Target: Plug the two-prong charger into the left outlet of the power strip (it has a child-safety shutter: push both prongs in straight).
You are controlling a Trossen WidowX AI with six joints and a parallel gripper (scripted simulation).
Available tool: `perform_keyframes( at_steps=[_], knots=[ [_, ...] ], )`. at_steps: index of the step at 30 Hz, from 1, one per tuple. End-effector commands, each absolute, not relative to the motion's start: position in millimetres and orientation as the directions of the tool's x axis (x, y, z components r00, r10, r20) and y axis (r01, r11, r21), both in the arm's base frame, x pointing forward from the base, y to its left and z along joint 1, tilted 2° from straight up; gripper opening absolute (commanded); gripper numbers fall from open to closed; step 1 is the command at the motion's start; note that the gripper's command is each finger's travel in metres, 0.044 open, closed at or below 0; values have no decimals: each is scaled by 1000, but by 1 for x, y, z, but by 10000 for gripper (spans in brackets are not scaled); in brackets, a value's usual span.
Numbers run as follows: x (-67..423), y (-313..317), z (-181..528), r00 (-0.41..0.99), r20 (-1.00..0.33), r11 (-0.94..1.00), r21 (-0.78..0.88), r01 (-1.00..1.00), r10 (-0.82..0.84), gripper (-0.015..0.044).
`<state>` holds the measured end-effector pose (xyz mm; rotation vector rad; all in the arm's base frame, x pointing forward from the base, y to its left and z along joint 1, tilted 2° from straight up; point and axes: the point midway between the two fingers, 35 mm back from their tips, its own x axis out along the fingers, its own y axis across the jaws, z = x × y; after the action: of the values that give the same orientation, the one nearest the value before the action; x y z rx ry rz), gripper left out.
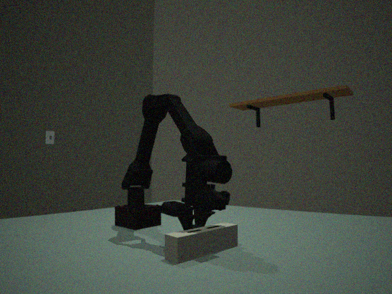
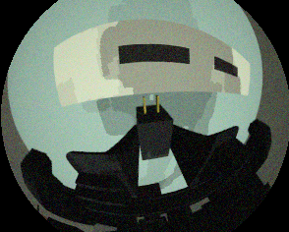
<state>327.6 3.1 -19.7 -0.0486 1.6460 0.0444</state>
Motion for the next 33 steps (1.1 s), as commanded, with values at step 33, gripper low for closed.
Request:
perform_keyframes(
  at_steps=[33],
  knots=[
    [332, 4, -18, -72, -997, 999, 3, -53, -1, 0]
  ],
)
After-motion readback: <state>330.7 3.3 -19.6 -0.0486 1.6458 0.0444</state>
